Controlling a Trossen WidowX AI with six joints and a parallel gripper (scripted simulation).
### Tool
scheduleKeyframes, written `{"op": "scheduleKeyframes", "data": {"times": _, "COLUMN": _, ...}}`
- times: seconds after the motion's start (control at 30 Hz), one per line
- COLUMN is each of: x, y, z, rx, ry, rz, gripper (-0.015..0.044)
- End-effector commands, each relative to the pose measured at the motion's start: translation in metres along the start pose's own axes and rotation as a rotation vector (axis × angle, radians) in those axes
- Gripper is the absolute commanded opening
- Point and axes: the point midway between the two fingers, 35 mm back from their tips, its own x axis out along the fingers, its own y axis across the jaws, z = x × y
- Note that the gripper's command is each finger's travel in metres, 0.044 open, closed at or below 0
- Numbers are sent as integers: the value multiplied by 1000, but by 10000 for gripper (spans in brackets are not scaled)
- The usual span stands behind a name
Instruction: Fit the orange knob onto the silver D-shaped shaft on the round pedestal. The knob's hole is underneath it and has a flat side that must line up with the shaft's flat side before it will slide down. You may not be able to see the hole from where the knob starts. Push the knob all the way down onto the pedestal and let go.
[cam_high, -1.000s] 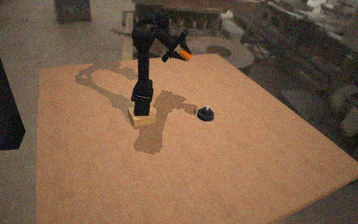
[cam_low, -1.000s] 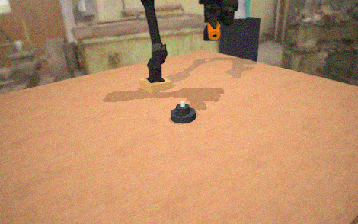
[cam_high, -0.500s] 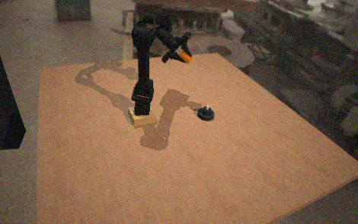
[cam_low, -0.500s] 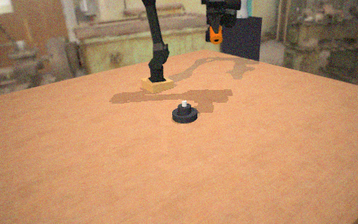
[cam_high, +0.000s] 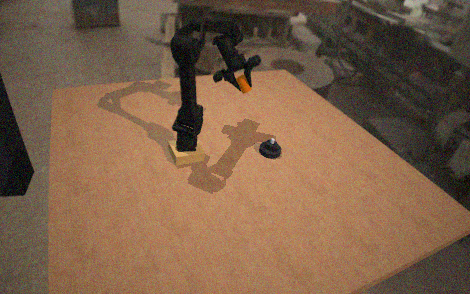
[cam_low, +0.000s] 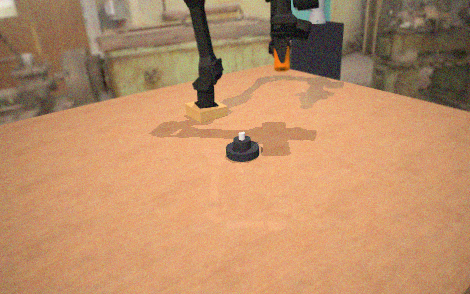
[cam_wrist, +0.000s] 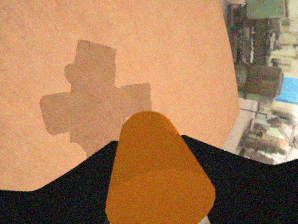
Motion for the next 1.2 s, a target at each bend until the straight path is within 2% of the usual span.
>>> {"op": "scheduleKeyframes", "data": {"times": 0.0, "x": 5, "y": -2, "z": 4, "rx": 6, "ry": -19, "rz": 103, "gripper": 0}}
{"op": "scheduleKeyframes", "data": {"times": 0.6, "x": 44, "y": 7, "z": 5, "rx": 0, "ry": -20, "rz": 554, "gripper": 0}}
{"op": "scheduleKeyframes", "data": {"times": 1.17, "x": 102, "y": 36, "z": 16, "rx": 0, "ry": -27, "rz": 560, "gripper": 0}}
